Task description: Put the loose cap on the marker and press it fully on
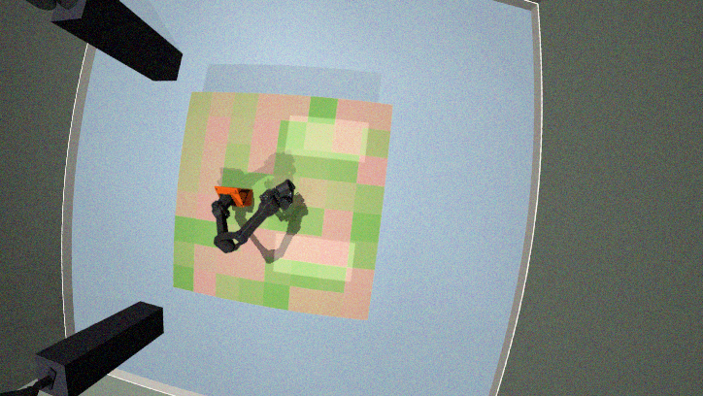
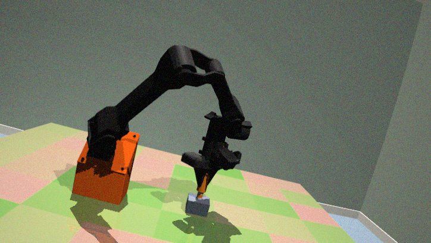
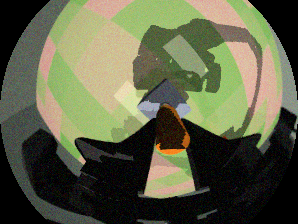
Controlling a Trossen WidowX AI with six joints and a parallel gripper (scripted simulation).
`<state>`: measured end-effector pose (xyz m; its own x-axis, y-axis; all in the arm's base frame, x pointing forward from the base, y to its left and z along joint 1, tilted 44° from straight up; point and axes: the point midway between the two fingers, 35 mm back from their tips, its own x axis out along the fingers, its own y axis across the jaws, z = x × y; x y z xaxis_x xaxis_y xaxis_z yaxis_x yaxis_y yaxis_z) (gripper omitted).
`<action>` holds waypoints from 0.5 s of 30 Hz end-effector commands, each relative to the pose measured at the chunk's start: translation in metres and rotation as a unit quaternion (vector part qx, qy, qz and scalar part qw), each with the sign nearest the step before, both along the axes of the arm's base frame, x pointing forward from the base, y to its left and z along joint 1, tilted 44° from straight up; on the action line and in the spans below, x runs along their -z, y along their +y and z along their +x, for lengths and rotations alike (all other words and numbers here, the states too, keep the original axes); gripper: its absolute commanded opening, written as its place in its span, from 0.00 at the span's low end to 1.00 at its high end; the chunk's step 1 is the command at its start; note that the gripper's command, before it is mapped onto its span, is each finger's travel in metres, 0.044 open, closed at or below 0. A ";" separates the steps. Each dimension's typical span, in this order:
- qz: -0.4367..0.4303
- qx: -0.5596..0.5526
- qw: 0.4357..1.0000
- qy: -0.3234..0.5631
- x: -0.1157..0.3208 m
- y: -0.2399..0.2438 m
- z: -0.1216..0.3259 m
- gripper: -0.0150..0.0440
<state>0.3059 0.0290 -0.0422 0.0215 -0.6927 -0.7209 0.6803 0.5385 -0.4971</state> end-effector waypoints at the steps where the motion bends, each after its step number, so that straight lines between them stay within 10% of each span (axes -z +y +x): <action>1: 0.000 0.000 1.000 0.000 0.000 0.000 0.000 0.48; 15: 0.000 0.000 1.000 0.000 -0.002 0.002 0.000 1.00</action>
<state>0.3060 0.0292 -0.0420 0.0214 -0.6928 -0.7208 0.6798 0.5388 -0.4977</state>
